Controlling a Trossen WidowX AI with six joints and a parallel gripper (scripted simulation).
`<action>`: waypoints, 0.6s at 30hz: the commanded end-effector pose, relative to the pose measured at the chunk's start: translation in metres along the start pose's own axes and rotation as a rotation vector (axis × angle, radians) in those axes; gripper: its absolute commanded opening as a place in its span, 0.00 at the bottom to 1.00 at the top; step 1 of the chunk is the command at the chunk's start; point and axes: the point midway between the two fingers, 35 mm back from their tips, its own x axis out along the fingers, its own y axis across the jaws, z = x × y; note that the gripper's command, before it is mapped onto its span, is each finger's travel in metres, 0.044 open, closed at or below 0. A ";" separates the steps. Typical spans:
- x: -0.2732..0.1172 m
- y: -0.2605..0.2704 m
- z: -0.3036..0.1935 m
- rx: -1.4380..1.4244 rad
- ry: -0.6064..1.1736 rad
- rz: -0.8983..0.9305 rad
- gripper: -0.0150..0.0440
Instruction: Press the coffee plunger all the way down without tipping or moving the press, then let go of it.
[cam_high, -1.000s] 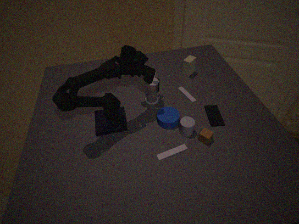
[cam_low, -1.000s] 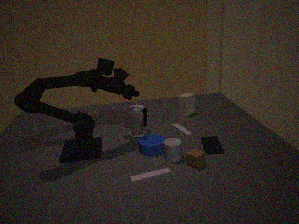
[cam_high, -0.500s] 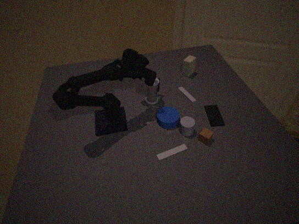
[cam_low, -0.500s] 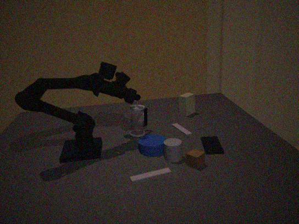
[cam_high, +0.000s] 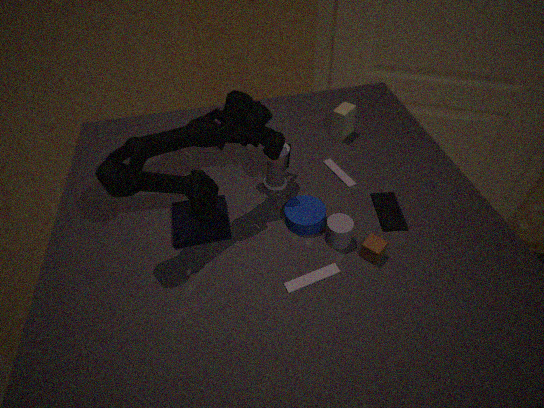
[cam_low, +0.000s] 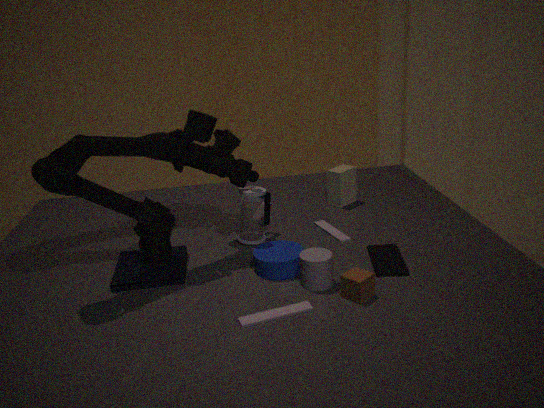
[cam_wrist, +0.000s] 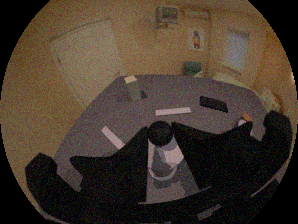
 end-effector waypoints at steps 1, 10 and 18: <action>0.005 0.000 -0.009 -0.010 0.035 -0.001 0.46; 0.006 0.000 -0.008 -0.010 0.035 -0.001 0.46; 0.006 0.000 -0.007 -0.010 0.035 -0.001 0.46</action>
